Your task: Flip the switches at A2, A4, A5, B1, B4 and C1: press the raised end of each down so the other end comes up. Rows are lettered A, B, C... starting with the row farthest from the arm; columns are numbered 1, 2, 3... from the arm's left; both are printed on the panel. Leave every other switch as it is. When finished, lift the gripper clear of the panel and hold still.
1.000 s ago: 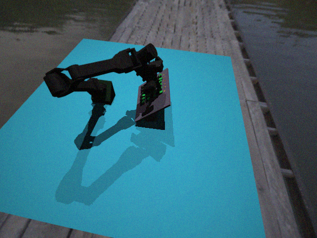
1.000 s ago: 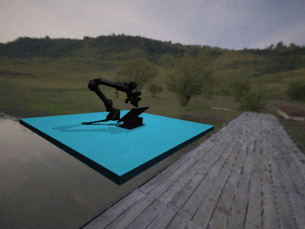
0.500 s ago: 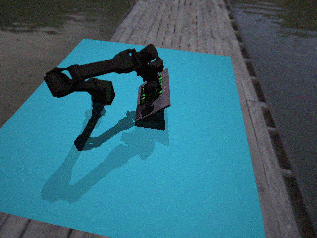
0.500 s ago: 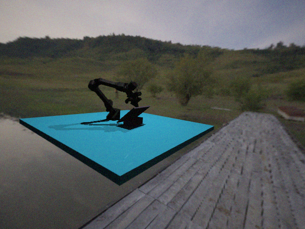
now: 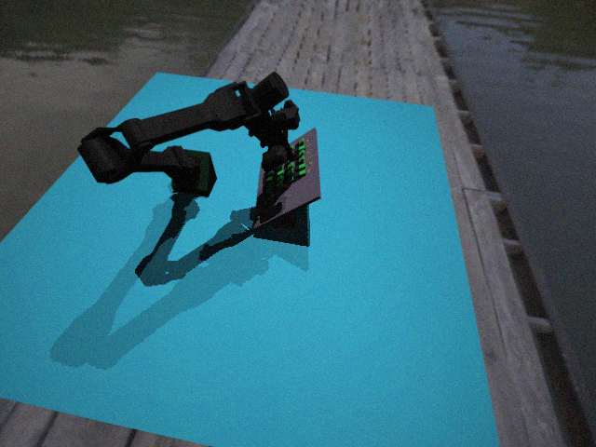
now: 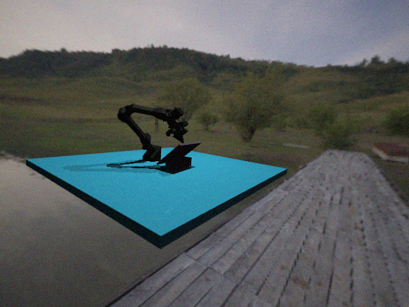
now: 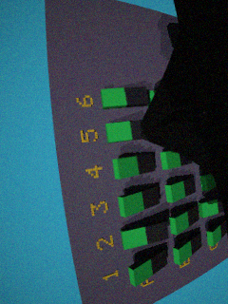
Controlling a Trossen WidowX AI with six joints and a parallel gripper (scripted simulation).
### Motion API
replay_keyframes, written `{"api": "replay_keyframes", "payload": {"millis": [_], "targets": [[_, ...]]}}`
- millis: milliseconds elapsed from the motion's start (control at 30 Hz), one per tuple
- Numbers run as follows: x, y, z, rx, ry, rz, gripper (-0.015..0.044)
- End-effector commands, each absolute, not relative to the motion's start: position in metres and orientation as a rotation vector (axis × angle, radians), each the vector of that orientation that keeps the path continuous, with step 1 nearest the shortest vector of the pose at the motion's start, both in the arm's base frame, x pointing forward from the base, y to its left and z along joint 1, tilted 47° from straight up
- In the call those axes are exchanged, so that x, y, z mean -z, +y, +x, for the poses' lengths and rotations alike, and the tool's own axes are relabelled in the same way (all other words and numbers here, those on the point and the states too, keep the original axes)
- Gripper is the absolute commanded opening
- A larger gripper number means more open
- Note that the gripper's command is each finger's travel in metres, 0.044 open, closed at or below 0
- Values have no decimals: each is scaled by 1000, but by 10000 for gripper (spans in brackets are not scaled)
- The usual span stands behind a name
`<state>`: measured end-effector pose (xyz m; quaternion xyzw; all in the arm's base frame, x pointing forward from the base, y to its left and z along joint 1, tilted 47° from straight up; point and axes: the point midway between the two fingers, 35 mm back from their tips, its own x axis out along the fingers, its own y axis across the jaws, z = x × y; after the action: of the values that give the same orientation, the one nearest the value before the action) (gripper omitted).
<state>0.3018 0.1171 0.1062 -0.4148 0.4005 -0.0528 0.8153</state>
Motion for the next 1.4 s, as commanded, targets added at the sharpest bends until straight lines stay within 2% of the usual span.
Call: {"api": "replay_keyframes", "payload": {"millis": [0,200,467,633,800,1367], "targets": [[-134,133,278,104,815,-869,0],[-132,135,277,104,816,-869,0],[-47,175,227,101,816,-864,0],[-46,175,228,102,818,-864,0],[-27,162,252,114,838,-864,0],[-22,158,259,115,837,-864,0]]}}
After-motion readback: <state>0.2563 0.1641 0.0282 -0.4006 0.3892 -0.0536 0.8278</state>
